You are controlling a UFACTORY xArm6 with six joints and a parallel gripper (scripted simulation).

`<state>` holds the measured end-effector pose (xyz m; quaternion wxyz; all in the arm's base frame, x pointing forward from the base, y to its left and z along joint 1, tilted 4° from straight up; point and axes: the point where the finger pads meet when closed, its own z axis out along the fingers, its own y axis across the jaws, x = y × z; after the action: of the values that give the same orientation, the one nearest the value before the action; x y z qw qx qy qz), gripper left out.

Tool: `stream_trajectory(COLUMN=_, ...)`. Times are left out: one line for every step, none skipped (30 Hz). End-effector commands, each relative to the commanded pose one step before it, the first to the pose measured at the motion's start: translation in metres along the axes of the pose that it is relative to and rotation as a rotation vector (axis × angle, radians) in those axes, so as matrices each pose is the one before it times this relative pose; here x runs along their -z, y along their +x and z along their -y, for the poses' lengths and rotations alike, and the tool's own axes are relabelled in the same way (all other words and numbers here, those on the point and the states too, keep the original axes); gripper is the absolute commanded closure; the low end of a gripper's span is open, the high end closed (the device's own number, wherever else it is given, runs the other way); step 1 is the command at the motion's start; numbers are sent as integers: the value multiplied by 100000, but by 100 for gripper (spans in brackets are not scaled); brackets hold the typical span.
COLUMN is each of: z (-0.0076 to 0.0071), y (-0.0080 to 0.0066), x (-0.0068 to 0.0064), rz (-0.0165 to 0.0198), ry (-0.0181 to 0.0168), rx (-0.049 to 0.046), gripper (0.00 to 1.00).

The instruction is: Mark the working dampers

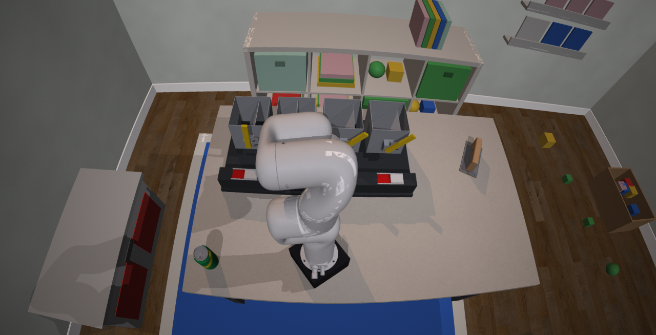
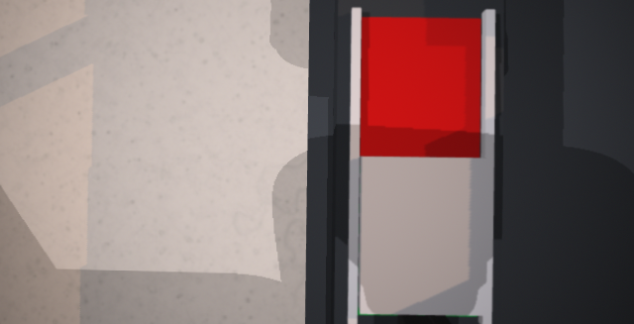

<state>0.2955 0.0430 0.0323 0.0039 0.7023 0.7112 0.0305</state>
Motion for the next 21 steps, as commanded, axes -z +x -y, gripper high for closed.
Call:
stream_trajectory(z=-132, y=265, x=80, rz=-31, ry=-318, rx=15, gripper=100)
stream_trajectory(z=0, y=50, x=0, rz=0, ry=0, rx=0, gripper=100)
stream_trajectory(z=0, y=51, x=0, rz=0, ry=0, rx=0, gripper=100)
stream_trajectory(z=0, y=52, x=0, rz=0, ry=0, rx=0, gripper=100)
stream_trajectory(z=0, y=52, x=0, rz=0, ry=0, rx=0, gripper=100)
stream_trajectory(z=0, y=53, x=0, rz=0, ry=0, rx=0, gripper=100)
stream_trajectory(z=0, y=54, x=0, rz=0, ry=0, rx=0, gripper=100)
stream_trajectory(z=0, y=55, x=0, rz=0, ry=0, rx=0, gripper=100)
stream_trajectory(z=0, y=0, x=0, rz=0, ry=0, rx=0, gripper=100)
stream_trajectory(z=0, y=0, x=0, rz=0, ry=0, rx=0, gripper=100)
stream_trajectory(z=0, y=55, x=0, rz=0, ry=0, rx=0, gripper=100)
stream_trajectory(z=0, y=56, x=0, rz=0, ry=0, rx=0, gripper=100)
stream_trajectory(z=0, y=57, x=0, rz=0, ry=0, rx=0, gripper=100)
stream_trajectory(z=0, y=57, x=0, rz=0, ry=0, rx=0, gripper=100)
stream_trajectory(z=0, y=58, x=0, rz=0, ry=0, rx=0, gripper=100)
stream_trajectory(z=0, y=58, x=0, rz=0, ry=0, rx=0, gripper=100)
stream_trajectory(z=0, y=59, x=0, rz=0, ry=0, rx=0, gripper=100)
stream_trajectory(z=0, y=59, x=0, rz=0, ry=0, rx=0, gripper=100)
stream_trajectory(z=0, y=60, x=0, rz=0, ry=0, rx=0, gripper=100)
stream_trajectory(z=0, y=60, x=0, rz=0, ry=0, rx=0, gripper=100)
stream_trajectory(z=0, y=61, x=0, rz=0, ry=0, rx=0, gripper=100)
